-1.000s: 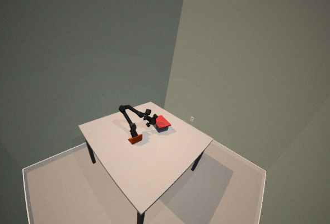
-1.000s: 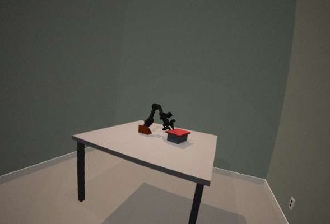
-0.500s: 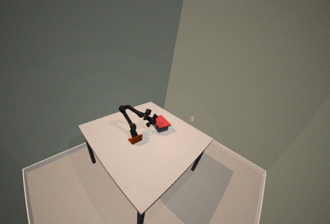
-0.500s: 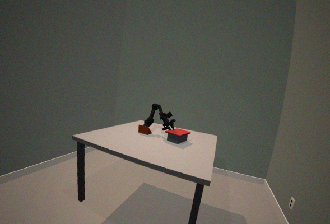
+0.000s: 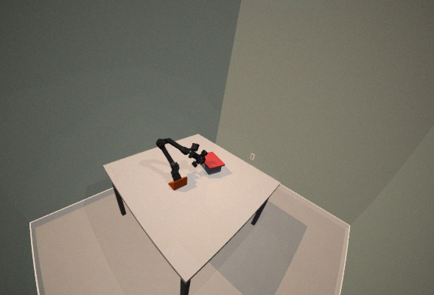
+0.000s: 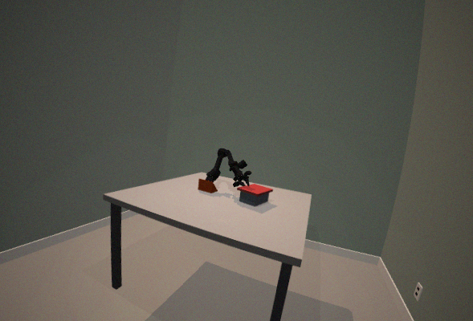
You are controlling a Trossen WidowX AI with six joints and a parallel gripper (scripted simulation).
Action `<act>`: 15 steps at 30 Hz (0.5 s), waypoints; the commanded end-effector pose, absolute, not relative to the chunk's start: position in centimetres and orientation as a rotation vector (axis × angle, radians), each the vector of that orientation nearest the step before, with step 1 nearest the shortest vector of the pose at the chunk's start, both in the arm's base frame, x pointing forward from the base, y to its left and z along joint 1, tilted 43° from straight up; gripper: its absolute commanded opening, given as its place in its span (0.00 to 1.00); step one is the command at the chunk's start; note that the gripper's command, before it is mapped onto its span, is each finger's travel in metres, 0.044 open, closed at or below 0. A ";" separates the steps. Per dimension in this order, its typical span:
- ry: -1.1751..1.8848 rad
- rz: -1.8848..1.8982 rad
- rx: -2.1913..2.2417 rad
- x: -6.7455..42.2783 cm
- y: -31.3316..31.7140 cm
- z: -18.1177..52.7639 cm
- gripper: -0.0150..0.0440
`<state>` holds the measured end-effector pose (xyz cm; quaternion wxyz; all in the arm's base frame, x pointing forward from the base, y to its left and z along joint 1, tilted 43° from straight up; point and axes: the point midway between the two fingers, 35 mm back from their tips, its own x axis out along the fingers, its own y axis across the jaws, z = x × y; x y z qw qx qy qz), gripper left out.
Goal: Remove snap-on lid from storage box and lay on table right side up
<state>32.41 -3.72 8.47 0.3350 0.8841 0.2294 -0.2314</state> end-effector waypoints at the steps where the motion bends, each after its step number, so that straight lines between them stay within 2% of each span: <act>1: 0.593 -0.599 2.306 32.4 -4.0 8.7 0.25; 15: 0.593 -0.599 2.306 32.3 -4.1 8.9 0.25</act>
